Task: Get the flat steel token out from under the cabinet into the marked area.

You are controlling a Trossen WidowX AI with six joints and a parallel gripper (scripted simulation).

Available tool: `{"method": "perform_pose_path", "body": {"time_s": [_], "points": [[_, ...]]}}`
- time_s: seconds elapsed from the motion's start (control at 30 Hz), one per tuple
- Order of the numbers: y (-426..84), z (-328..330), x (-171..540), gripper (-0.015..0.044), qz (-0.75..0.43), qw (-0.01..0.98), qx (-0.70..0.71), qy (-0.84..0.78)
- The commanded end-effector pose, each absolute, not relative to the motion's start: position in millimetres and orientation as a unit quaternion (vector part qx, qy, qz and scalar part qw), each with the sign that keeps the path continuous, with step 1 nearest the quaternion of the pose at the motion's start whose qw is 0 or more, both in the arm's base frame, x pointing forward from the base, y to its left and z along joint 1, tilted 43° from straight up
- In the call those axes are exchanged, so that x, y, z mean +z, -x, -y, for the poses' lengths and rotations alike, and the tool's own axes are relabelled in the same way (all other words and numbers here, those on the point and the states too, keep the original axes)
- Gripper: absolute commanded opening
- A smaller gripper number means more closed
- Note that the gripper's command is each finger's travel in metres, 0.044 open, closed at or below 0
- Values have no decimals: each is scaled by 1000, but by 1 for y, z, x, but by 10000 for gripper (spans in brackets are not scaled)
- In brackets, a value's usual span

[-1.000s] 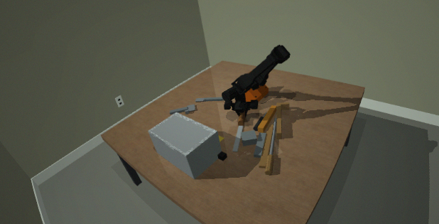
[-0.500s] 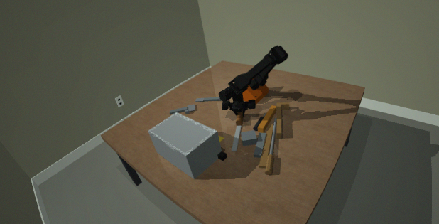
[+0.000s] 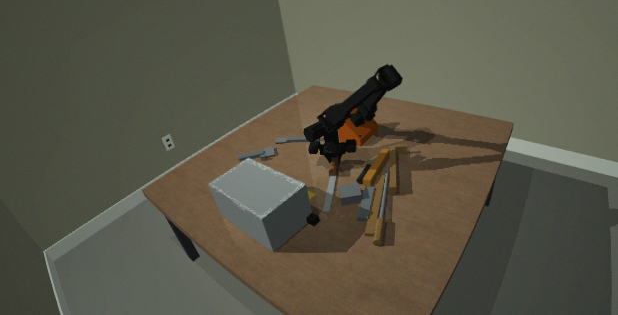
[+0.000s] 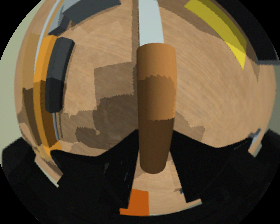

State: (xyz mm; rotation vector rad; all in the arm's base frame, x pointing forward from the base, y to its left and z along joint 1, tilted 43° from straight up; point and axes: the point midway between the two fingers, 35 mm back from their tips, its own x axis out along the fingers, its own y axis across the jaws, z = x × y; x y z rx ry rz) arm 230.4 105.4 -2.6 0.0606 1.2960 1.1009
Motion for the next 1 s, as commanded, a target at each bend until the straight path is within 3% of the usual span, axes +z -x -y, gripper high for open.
{"method": "perform_pose_path", "body": {"time_s": [0.0, 0.97], "points": [[-235, -101, -4, 0, -571, 662, 485, -26], [-245, -81, -24, 0, -570, 663, 486, -24]]}}
